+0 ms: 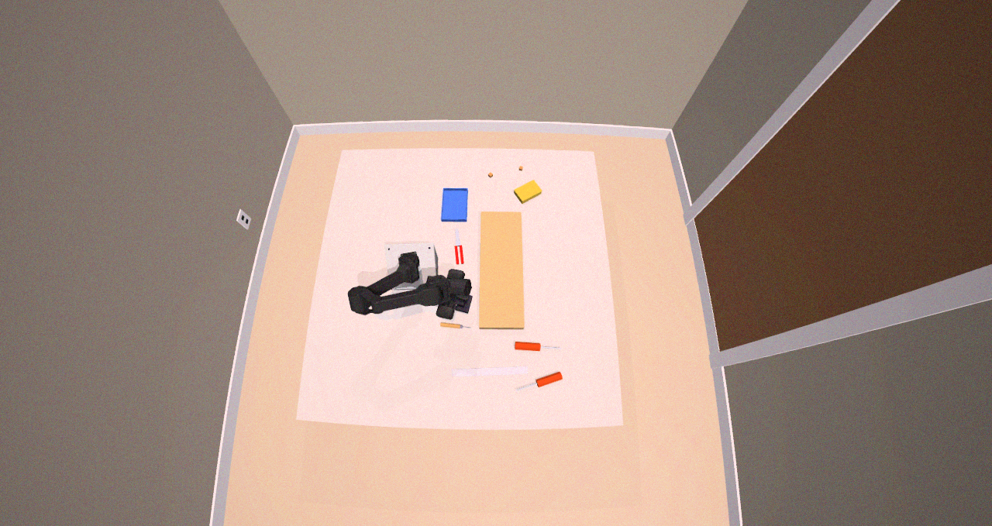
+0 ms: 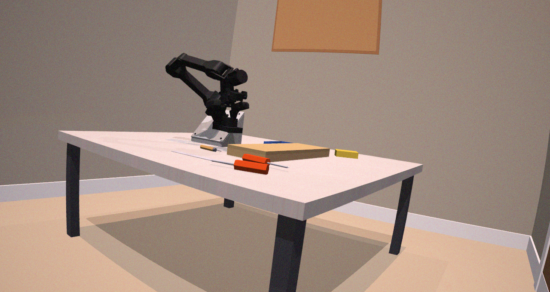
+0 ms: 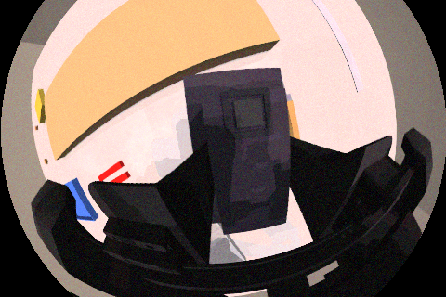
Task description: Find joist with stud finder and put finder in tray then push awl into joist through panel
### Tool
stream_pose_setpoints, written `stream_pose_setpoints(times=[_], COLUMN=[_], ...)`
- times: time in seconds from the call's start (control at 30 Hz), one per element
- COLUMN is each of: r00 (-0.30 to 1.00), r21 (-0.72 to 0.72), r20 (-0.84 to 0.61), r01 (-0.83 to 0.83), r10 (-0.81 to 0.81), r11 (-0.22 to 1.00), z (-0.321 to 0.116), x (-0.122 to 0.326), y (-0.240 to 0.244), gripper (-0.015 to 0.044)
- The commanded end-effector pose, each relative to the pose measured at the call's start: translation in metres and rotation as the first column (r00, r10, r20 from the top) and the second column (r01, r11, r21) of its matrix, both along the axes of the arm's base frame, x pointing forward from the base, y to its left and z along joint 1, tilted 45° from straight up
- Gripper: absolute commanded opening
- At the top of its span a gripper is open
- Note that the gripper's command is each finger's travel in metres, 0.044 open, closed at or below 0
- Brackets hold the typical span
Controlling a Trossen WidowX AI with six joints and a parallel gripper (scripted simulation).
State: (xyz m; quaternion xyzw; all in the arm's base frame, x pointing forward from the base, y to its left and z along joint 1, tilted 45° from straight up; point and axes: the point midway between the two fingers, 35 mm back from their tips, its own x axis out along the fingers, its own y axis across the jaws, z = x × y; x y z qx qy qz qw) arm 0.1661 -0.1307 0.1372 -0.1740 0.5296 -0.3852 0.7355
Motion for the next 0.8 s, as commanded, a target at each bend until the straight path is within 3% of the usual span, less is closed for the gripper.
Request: stream_pose_setpoints(times=[0.0, 0.23, 0.77], r00=[1.0, 1.0, 0.995], r21=[-0.017, -0.022, -0.006], r20=[0.014, 0.008, -0.062], r01=[-0.002, -0.012, -0.082], r10=[0.002, 0.012, 0.082], r11=[1.0, 1.0, 0.997], z=[0.014, 0.023, 0.049], x=[0.0, 0.006, 0.073], y=[0.008, 0.01, 0.0], gripper=[0.0, 0.0, 0.0])
